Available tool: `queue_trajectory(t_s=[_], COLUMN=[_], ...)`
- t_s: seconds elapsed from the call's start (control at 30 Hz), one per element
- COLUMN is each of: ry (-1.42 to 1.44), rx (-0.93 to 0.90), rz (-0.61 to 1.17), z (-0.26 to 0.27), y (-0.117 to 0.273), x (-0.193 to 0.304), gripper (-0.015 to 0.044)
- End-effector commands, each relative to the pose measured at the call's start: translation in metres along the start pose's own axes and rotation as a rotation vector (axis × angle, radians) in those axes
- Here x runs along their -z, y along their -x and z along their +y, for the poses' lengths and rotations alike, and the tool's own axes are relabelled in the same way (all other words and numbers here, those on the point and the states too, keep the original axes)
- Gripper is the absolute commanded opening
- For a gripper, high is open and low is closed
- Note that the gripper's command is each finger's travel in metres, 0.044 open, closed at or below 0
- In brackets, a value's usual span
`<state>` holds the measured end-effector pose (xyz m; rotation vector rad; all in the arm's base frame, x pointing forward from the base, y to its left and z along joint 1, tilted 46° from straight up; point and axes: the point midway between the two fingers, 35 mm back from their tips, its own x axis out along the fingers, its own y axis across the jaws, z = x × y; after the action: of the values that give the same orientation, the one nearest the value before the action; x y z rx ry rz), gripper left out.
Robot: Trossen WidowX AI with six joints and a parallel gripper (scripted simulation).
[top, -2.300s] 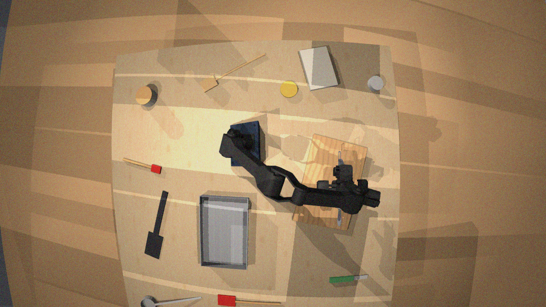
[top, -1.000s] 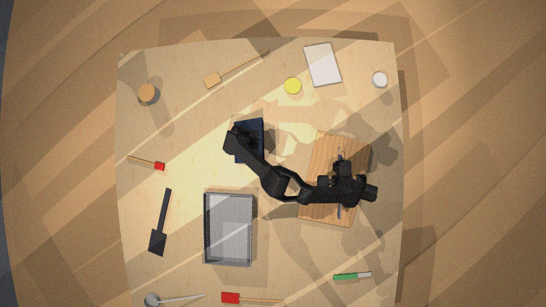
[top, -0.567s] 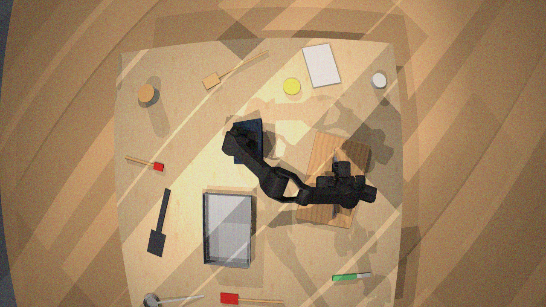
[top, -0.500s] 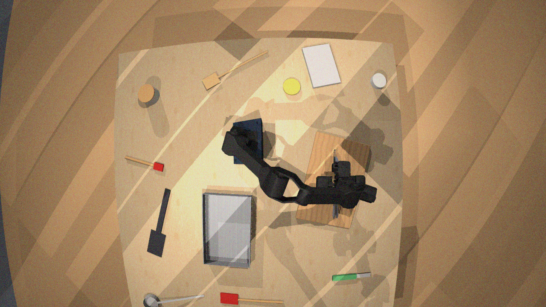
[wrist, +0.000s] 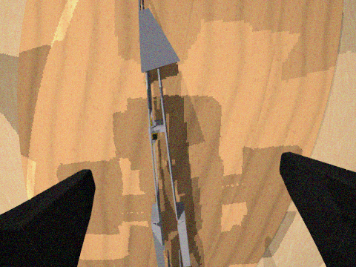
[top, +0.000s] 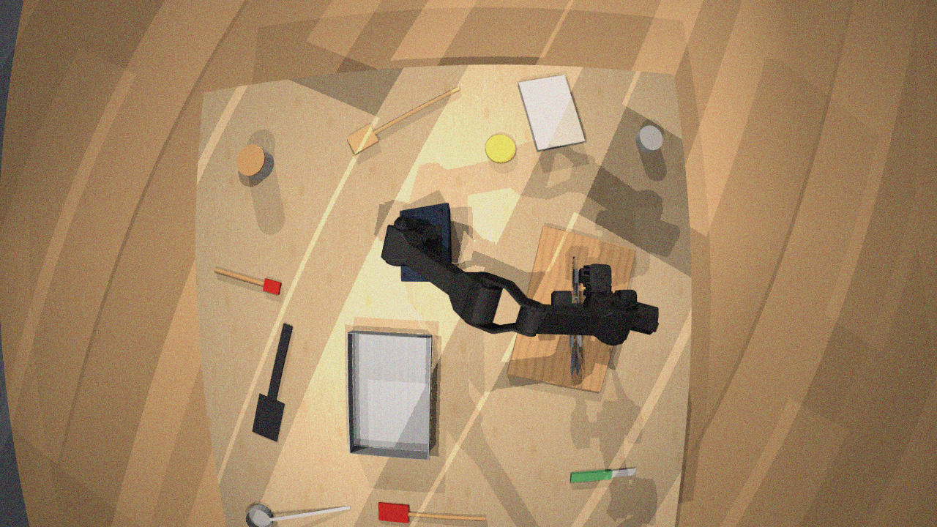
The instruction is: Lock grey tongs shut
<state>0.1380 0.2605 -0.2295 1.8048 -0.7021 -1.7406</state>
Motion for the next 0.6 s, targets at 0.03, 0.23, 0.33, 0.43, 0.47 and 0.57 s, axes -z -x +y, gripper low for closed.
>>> queue_trajectory(t_s=[0.03,0.23,0.33,0.43,0.47,0.57], ry=[0.015,0.019,0.019,0.019,0.019,0.019], rx=[0.015,0.005,0.005,0.005,0.007,0.025], rz=[0.005,0.002,0.002,0.002,0.002,0.003], z=[-0.020,-0.021,-0.021,-0.021,-0.022,-0.023], y=[0.050,0.084,0.084,0.084,0.086,0.101], x=[-0.065,-0.125,-0.125,-0.125,-0.125,-0.125], gripper=[0.0440,0.0440,0.0440,0.0440,0.0440,0.0440])
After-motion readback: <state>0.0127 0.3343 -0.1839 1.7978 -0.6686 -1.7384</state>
